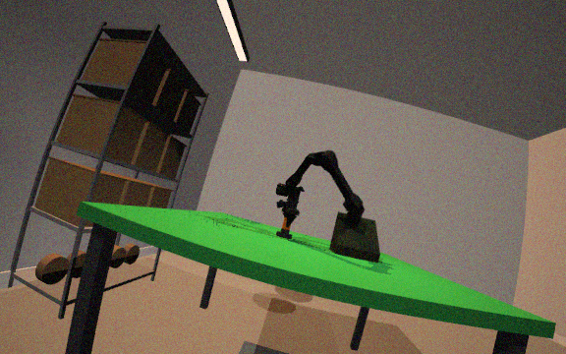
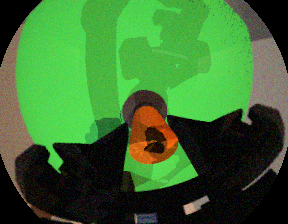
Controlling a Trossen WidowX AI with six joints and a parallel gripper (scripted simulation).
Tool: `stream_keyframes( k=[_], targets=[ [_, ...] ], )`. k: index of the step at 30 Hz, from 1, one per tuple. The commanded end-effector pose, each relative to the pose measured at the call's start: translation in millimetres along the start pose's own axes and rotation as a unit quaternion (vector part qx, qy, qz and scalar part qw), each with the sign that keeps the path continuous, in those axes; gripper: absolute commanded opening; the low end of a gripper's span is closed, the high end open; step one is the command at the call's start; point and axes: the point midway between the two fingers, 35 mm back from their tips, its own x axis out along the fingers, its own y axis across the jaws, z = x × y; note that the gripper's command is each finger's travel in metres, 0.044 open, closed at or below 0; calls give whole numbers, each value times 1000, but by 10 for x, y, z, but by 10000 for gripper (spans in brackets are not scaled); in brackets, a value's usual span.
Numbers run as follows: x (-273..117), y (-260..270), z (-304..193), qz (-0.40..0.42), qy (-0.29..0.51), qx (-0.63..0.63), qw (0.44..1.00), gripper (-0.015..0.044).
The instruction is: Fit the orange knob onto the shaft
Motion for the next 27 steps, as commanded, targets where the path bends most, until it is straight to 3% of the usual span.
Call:
stream_keyframes(
  k=[1,4,10,16,27],
  targets=[
    [0,1,0,0,1,0,1000,368],
    [0,1,0,0,1,0,1000,440],
    [-29,-3,4,0,1,0,1000,440],
    [-929,-14,1,-2,1,0,1000,440],
    [-962,-46,31,-2,1,0,1000,440]
  ],
)
